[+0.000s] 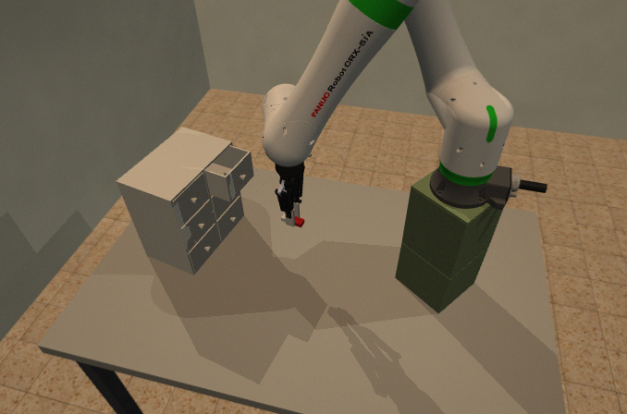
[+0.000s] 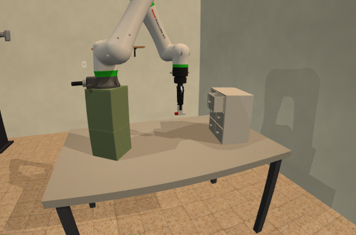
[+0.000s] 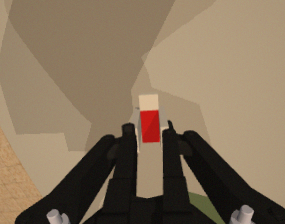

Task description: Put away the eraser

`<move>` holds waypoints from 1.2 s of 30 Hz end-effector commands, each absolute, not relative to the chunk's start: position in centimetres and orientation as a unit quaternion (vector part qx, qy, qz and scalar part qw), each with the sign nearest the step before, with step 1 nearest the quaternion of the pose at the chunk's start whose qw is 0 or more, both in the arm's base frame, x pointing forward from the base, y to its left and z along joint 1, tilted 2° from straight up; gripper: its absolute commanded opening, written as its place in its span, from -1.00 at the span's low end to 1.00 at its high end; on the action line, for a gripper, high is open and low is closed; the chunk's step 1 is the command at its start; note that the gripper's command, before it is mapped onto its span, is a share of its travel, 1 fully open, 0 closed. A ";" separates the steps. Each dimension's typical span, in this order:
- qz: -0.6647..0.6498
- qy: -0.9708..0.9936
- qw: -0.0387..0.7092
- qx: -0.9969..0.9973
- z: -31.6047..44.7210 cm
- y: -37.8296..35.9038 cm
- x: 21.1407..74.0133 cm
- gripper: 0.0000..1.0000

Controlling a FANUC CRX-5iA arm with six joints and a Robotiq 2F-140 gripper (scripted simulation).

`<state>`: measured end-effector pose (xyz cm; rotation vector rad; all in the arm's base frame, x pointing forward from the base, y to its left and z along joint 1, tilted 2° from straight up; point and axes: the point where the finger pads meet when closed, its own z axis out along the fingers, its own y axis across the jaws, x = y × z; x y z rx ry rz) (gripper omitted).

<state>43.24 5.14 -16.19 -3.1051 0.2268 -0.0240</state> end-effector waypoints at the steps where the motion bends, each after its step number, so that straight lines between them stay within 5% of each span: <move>1: -0.008 0.073 0.014 -0.997 -14.8 5.1 43.2 -0.77; 36: -0.008 0.073 0.014 -0.997 -1.3 4.8 43.0 -0.77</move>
